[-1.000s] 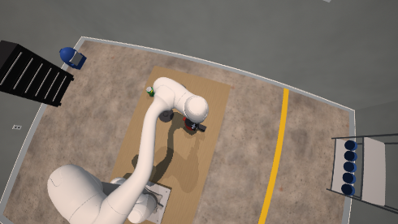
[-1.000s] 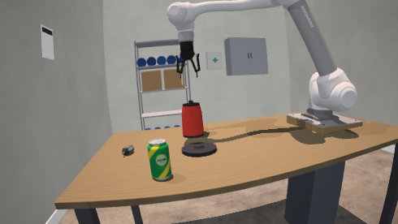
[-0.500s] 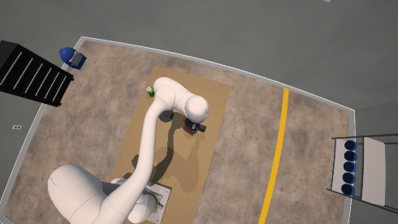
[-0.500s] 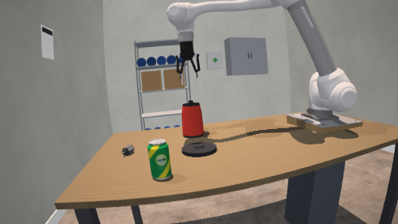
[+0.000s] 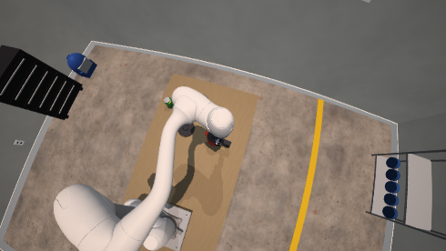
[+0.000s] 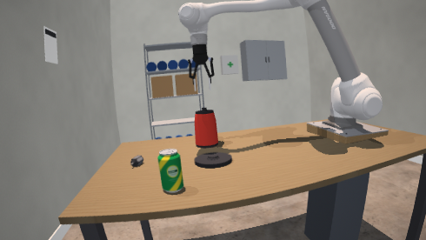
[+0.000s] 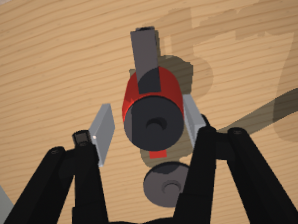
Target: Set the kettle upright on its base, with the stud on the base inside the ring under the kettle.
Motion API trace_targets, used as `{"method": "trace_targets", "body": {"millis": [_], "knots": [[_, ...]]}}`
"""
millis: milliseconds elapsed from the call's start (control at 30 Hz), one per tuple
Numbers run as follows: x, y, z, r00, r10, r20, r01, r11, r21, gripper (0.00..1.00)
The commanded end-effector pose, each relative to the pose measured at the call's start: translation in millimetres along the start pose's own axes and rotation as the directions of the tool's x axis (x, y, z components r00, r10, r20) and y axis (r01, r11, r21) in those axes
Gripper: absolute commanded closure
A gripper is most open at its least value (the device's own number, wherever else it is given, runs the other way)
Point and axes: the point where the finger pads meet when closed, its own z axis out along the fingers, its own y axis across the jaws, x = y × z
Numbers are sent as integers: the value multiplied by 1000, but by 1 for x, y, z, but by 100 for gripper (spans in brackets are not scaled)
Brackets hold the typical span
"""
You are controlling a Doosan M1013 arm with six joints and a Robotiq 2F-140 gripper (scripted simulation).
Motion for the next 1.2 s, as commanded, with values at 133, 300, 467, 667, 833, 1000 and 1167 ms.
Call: {"method": "trace_targets", "body": {"millis": [133,300,467,667,833,1000,1167], "knots": [[0,0,-1,1000,0,0,0,1000,2,48],[0,0,-1,1000,0,0,0,1000,2,48],[0,0,-1,1000,0,0,0,1000,2,48],[0,0,-1,1000,0,0,0,1000,2,48],[0,0,-1,1000,0,0,0,1000,2,48],[0,0,0,1000,0,0,0,1000,2,48],[0,0,3,1000,0,0,0,1000,2,48]]}}
